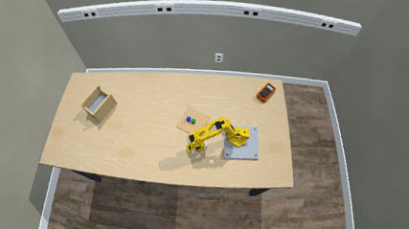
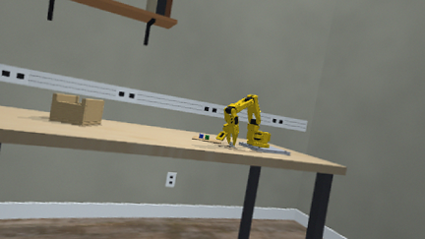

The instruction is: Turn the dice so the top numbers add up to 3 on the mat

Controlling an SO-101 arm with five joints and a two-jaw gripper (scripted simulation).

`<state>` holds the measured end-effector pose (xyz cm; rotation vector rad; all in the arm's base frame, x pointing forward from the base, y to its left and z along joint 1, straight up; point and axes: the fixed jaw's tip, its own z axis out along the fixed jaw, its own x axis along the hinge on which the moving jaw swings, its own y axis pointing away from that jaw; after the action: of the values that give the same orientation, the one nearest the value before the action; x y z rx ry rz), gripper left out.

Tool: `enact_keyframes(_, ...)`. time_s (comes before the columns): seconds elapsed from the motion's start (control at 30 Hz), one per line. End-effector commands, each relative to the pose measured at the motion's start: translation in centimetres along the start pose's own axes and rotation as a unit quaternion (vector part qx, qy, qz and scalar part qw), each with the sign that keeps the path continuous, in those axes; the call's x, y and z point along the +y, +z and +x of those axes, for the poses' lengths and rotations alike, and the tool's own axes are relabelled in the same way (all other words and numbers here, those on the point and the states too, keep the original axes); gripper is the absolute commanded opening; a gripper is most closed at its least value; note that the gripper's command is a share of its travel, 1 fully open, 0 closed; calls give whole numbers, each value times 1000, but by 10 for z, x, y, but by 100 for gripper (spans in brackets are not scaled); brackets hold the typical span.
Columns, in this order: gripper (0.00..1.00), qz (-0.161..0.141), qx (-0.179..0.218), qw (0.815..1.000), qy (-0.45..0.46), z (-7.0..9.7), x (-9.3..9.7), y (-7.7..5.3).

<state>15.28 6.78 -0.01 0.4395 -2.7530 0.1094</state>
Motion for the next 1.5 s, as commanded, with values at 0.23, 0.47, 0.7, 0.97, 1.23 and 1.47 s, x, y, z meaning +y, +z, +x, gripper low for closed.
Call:
enact_keyframes(0.23,10,-4,14,1000,-2,3,-3,5)
enact_keyframes(0.47,9,-4,14,1000,-2,3,-4,5)
enact_keyframes(0.7,7,-4,14,1000,-2,3,-4,5)
enact_keyframes(0.97,0,-4,14,1000,-2,3,-4,5)
enact_keyframes(1.23,0,-4,10,1000,-2,3,-4,4)
enact_keyframes(1.47,0,-5,-36,999,-2,6,-3,-10)
